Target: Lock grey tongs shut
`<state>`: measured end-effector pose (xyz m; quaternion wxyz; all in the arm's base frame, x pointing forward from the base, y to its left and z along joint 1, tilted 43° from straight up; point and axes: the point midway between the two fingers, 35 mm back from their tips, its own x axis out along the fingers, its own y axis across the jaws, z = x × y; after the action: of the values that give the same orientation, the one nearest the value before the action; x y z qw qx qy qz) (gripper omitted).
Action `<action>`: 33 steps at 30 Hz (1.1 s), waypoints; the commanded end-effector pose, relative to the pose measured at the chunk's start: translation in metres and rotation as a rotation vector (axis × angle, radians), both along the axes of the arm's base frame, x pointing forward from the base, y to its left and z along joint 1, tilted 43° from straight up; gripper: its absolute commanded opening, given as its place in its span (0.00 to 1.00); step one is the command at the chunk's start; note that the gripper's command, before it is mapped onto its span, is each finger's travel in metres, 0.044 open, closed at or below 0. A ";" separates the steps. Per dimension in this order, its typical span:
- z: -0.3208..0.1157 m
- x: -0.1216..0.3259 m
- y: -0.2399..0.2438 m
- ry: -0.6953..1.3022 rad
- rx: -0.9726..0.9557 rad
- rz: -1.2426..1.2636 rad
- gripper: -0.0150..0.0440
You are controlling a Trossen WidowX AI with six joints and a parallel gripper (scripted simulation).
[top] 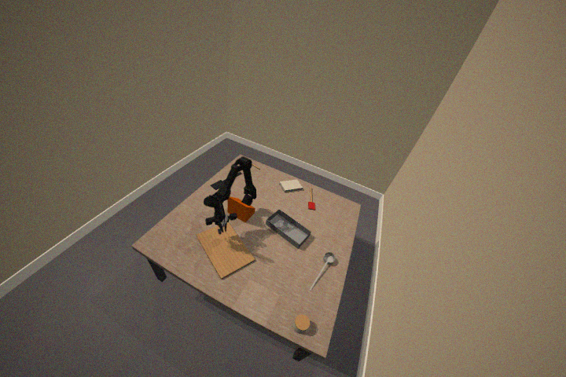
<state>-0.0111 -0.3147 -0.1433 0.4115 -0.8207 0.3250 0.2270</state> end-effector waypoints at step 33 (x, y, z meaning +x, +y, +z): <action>-0.037 0.011 -0.027 0.207 0.390 0.233 0.00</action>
<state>-0.0015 -0.3389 -0.1775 0.4926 -0.7427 0.2344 0.3884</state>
